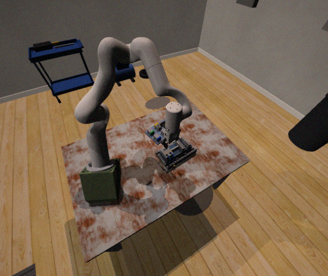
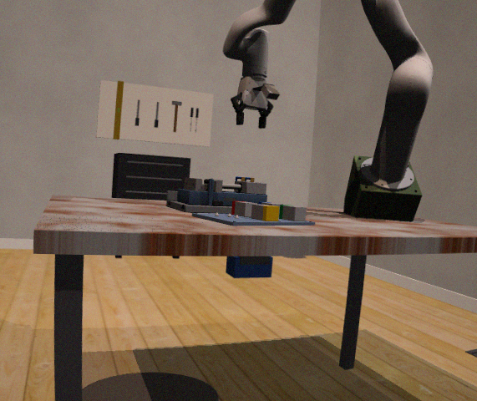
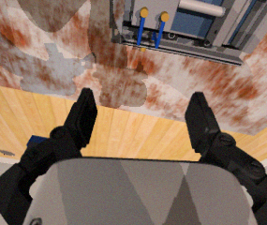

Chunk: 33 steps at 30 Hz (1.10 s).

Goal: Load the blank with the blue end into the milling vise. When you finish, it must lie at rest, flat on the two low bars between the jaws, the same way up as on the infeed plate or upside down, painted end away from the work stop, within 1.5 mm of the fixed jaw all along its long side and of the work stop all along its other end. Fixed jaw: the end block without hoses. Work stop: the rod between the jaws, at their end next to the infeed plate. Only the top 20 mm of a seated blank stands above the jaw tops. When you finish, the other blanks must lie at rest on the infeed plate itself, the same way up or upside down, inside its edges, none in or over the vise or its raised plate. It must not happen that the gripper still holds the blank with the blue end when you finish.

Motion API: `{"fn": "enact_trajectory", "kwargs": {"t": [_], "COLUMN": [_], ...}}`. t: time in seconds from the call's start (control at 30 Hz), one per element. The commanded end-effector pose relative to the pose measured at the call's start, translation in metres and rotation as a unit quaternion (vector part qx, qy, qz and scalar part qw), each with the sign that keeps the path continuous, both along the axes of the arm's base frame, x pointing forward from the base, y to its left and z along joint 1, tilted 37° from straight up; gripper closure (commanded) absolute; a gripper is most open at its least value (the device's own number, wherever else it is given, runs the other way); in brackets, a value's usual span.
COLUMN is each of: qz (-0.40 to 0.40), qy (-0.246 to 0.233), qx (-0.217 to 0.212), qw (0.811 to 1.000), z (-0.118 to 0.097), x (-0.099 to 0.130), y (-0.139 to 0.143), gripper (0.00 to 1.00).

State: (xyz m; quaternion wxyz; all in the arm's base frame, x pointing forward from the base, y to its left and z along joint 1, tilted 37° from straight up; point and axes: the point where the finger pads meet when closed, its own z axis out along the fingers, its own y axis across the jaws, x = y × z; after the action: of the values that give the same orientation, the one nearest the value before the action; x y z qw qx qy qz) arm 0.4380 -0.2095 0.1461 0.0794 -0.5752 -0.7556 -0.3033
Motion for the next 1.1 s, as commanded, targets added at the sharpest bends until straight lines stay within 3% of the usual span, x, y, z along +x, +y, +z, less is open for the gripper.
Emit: {"fn": "enact_trajectory", "kwargs": {"t": [0.0,0.27,0.53,0.83,1.07], "qz": [0.000,0.000,0.000,0.000,0.000], "qy": [-0.001,-0.001,-0.001,-0.001,-0.001], "qx": [-0.001,-0.001,0.000,-0.001,-0.001], "qw": [1.000,1.000,1.000,1.000,1.000], "z": [0.007,0.033,0.035,0.064,0.064], "x": [0.001,0.004,0.005,0.008,0.008], "y": [0.006,0.036,0.039,0.073,0.073], "gripper": [0.00,0.00,0.00,0.00,0.00]}}
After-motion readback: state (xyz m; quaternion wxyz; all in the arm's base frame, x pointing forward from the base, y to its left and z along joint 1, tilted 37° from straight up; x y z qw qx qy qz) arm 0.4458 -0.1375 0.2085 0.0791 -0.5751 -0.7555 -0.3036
